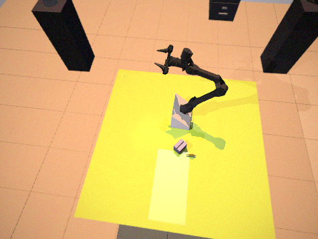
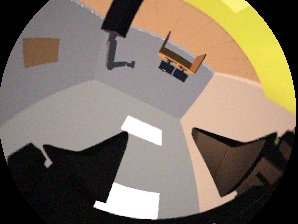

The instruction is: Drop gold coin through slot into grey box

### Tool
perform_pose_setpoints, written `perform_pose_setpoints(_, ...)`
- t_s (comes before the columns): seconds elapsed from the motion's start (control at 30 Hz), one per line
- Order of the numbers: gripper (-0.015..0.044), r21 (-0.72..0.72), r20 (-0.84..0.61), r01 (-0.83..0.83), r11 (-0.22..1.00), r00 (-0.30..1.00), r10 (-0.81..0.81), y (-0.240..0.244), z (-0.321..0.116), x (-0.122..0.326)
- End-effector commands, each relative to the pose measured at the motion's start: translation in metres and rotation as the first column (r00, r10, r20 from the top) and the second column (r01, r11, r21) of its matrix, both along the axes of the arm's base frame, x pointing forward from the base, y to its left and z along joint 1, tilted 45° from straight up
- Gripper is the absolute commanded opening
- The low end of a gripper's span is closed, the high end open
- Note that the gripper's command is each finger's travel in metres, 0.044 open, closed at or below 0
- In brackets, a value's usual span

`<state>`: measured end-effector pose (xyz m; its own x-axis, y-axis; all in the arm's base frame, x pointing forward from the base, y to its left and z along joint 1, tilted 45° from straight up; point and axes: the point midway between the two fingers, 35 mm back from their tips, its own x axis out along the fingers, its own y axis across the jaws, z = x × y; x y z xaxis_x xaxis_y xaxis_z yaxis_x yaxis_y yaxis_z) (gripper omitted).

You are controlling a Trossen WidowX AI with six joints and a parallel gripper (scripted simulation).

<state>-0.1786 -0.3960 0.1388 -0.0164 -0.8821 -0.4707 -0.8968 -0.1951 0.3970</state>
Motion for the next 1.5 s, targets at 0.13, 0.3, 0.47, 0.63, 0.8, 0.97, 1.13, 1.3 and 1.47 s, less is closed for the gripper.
perform_pose_setpoints(0.13,0.0269,0.007,-0.017,-0.155,0.988,0.988,0.155,-0.019,-0.002,0.055)
perform_pose_setpoints(0.3,0.0161,0.074,-0.026,-0.351,0.933,0.935,0.354,-0.029,-0.012,0.12)
perform_pose_setpoints(0.47,0.0161,0.143,-0.066,-0.584,0.799,0.8,0.596,-0.025,-0.02,0.205)
perform_pose_setpoints(0.63,0.0161,0.203,-0.083,-0.752,0.627,0.625,0.776,-0.006,-0.027,0.278)
perform_pose_setpoints(0.8,0.0161,0.252,-0.08,-0.891,0.378,0.37,0.925,0.031,-0.032,0.351)
perform_pose_setpoints(0.97,0.0161,0.303,-0.034,-0.947,0.11,0.105,0.994,0.081,-0.039,0.414)
perform_pose_setpoints(1.13,0.0161,0.351,0.012,-0.912,-0.212,-0.222,0.975,0.155,-0.047,0.468)
perform_pose_setpoints(1.3,0.0161,0.374,0.067,-0.786,-0.492,-0.506,0.86,0.232,-0.051,0.499)
perform_pose_setpoints(1.47,0.0161,0.367,0.153,-0.573,-0.733,-0.74,0.655,0.319,-0.046,0.514)
